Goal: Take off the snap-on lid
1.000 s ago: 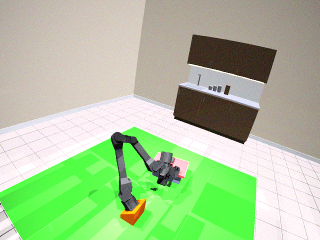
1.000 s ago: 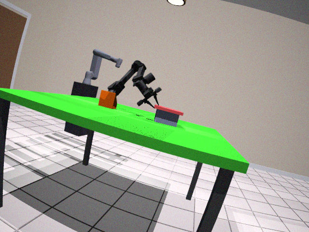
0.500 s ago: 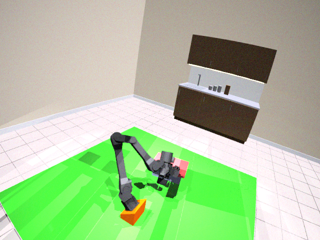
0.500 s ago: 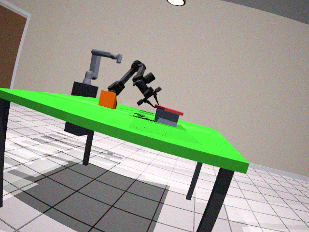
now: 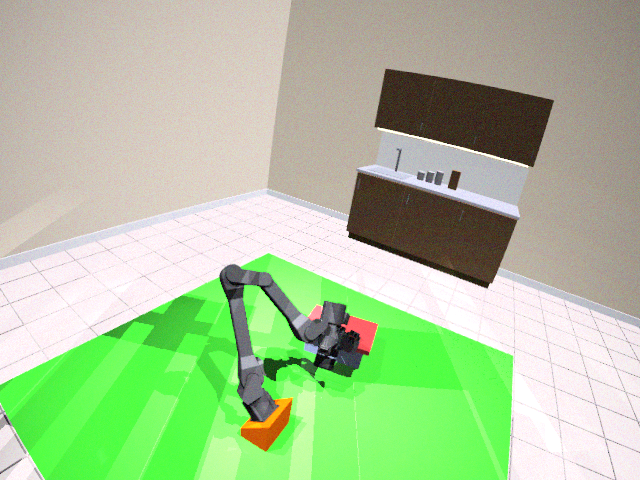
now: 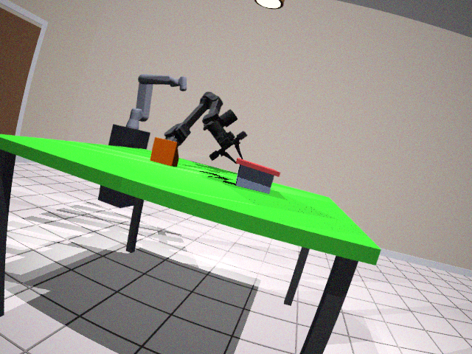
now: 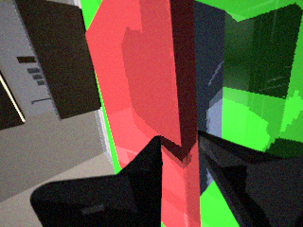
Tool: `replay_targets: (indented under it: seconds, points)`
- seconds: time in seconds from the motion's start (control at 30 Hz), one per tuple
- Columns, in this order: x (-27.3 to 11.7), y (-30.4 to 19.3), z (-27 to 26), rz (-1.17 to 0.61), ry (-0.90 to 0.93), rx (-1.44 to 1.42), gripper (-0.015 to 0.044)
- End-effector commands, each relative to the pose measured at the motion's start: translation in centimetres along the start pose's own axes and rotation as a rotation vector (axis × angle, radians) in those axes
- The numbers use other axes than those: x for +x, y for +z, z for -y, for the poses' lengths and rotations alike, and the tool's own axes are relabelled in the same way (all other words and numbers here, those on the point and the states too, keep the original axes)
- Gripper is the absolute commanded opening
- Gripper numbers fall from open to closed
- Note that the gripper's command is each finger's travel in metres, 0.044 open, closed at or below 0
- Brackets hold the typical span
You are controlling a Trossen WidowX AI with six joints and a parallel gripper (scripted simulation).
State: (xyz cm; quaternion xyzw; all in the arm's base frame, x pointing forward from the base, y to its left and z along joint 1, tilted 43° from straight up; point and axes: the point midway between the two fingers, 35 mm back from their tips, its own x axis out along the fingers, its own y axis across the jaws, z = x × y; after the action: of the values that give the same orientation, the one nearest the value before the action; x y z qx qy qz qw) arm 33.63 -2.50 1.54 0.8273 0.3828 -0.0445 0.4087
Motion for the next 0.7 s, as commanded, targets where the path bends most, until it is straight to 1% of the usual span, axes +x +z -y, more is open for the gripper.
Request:
replay_targets:
  seconds: [0.0,0.67]
  points:
    - [-0.15,0.02,-0.18,-0.003,0.003,-0.005,0.0]
    - [-0.41,0.04,-0.49,-0.003,0.003,-0.006,0.0]
